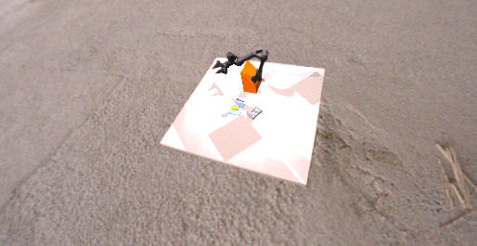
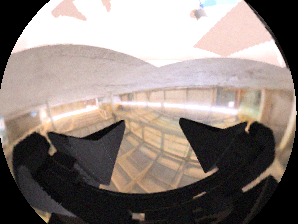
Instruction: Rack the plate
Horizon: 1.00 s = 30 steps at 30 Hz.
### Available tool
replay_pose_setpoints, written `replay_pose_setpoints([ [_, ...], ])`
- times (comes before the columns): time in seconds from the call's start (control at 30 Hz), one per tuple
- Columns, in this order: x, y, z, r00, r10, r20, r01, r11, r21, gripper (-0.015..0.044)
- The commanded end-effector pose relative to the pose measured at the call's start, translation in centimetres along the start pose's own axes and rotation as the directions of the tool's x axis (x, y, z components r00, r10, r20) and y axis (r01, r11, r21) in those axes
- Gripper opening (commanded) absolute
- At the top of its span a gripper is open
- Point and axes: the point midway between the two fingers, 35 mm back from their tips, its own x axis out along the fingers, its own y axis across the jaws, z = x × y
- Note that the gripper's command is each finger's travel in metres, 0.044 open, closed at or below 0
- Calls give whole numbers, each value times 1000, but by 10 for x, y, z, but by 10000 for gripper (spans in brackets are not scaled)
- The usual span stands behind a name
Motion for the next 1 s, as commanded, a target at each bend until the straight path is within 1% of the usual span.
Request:
replay_pose_setpoints([
  [0.0, 0, 0, 0, 1000, 0, 3, 0, 1000, 5, 400],
  [0.23, 16, -9, 14, 994, -8, 111, -14, 981, 192, 400],
  [0.43, 29, -18, 27, 976, -14, 215, -65, 932, 357, 400],
  [0.7, 41, -33, 46, 936, -22, 351, -183, 823, 538, 400],
  [0.97, 49, -49, 65, 876, -26, 482, -341, 672, 657, 400],
])
